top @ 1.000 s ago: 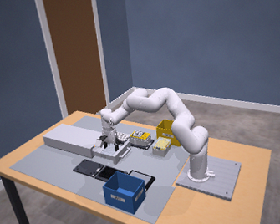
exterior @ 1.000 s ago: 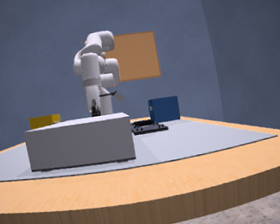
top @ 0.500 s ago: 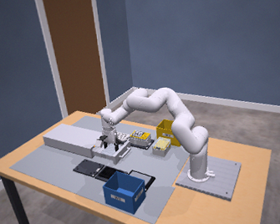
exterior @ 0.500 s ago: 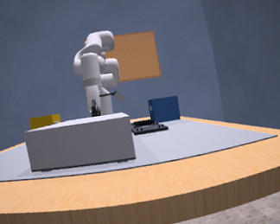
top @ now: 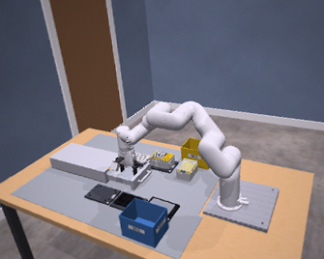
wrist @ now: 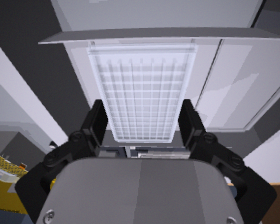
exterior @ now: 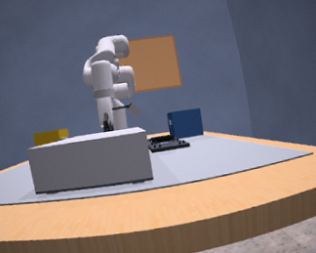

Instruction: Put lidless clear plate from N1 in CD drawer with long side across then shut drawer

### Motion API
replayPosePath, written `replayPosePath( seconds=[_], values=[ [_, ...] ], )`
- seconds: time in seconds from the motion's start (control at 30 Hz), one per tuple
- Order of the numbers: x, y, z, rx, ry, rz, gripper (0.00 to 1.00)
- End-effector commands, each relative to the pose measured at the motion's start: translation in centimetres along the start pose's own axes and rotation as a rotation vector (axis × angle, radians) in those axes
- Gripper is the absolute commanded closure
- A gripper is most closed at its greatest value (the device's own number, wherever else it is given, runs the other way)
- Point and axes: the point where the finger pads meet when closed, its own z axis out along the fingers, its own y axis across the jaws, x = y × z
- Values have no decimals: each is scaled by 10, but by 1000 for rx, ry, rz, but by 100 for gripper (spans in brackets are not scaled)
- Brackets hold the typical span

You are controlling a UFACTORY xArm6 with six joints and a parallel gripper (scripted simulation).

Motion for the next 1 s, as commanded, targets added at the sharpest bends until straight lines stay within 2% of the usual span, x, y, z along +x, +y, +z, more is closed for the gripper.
replayPosePath(
  seconds=[0.0,0.57,0.97],
  values=[
    [0,2,0,-5,0,0,100],
    [0,2,10,-5,0,0,100],
    [0,2,10,-5,0,0,100]
  ],
)
